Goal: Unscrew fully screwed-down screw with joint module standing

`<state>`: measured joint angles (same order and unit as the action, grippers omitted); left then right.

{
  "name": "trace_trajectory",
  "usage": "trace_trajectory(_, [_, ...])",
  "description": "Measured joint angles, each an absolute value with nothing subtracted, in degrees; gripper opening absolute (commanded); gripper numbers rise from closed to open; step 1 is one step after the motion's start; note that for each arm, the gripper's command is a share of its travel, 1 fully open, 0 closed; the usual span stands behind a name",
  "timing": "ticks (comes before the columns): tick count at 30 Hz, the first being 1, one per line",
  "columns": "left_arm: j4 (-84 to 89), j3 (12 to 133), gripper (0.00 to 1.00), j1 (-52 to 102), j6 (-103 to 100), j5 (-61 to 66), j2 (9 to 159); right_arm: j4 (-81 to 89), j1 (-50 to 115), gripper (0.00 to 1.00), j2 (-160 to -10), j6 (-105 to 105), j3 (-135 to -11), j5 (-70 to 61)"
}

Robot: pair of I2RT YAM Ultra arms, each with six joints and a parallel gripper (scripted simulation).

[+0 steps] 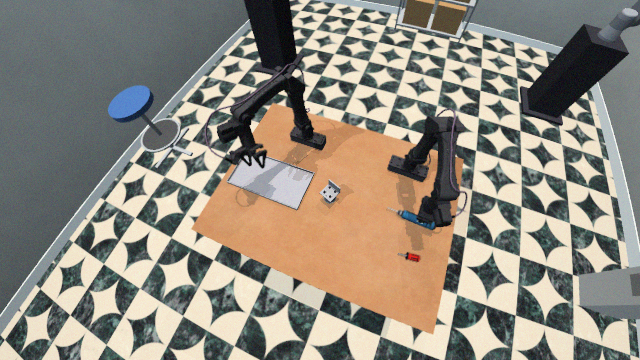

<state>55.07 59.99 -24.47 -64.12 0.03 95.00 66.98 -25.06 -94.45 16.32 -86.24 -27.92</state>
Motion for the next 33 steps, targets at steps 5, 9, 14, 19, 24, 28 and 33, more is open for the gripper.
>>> trace_trajectory(5, [55.07,59.99,0.65,-24.47,-64.12,0.03,95.0,65.14,-22.2,0.86,-94.59,21.34,-83.37,-31.59])
trace_trajectory(9, [55.07,59.99,0.65,-24.47,-64.12,0.03,95.0,64.16,-21.19,0.86,-95.11,24.03,-83.18,-33.56])
trace_trajectory(14, [55.07,59.99,0.65,-24.47,-64.12,0.03,95.0,62.39,-20.53,0.86,-94.76,26.98,-81.71,-35.59])
trace_trajectory(19, [55.07,59.99,0.65,-24.47,-64.12,0.03,95.0,60.73,-17.72,0.86,-94.72,31.64,-78.35,-38.98])
trace_trajectory(24, [55.07,59.99,0.65,-24.47,-64.12,0.03,95.0,59.16,-15.07,0.86,-95.18,36.29,-76.66,-42.39])
trace_trajectory(28, [55.07,59.99,0.65,-24.47,-64.12,0.03,95.0,58.06,-14.98,0.86,-95.24,38.24,-76.64,-43.75])
trace_trajectory(33, [55.07,59.99,0.65,-24.47,-64.12,0.03,95.0,56.21,-13.28,0.86,-95.0,42.11,-73.8,-46.54])
